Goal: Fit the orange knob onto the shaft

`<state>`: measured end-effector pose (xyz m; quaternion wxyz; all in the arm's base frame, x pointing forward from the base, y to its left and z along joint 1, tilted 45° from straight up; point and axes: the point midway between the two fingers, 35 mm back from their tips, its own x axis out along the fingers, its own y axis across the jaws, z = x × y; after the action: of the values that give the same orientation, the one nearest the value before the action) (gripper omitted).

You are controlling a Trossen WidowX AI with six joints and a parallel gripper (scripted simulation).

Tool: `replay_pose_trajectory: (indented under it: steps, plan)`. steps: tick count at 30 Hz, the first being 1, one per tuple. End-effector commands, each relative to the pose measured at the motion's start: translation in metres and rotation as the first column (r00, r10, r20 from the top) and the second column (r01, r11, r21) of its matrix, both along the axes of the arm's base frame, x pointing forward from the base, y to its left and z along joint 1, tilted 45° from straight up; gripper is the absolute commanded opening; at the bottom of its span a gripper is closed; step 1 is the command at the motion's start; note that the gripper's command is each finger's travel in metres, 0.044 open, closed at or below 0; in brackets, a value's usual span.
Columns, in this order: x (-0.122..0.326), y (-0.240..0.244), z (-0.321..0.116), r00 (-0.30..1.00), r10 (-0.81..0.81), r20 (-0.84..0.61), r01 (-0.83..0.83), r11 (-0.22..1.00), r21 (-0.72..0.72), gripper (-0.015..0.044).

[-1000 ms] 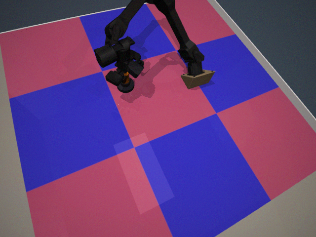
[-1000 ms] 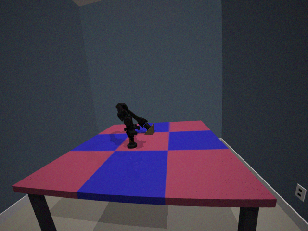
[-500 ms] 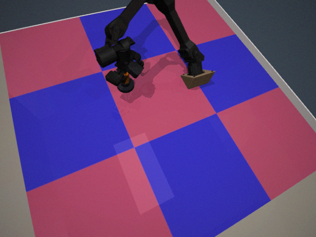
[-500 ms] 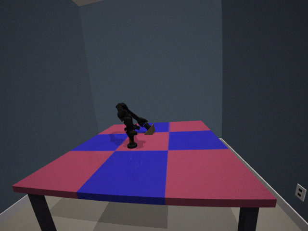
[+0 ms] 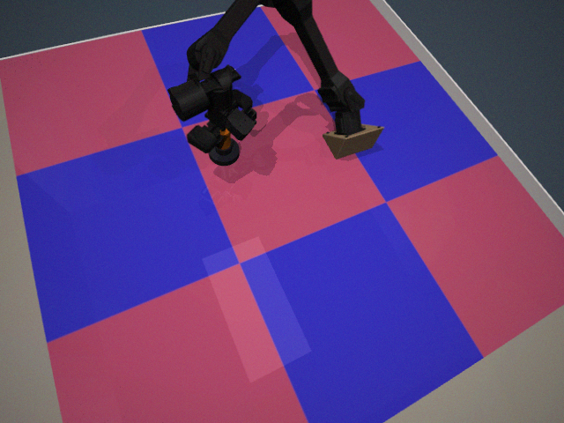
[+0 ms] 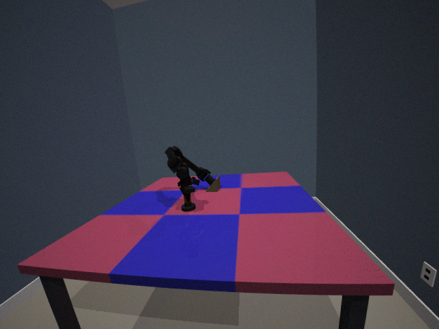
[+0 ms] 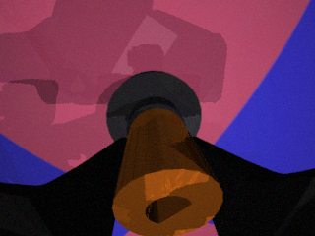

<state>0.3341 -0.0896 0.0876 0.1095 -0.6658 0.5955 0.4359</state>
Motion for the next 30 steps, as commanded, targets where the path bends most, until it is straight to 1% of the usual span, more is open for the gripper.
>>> replay_pose_trajectory:
  steps: [1,12,26,30]
  plan:
    - [-0.0025,0.0005,-0.0008,0.999,0.019,-0.029,-0.019,1.0,0.007,0.0]
    - [-0.0024,0.0003,-0.0005,0.994,0.072,-0.08,-0.071,0.997,0.016,0.0]
    - [-0.0018,-0.0023,-0.0029,1.0,0.01,-0.02,-0.01,1.0,0.005,0.0]
    - [-0.0001,-0.0016,-0.0014,0.999,0.031,-0.031,-0.03,1.0,0.005,0.0]
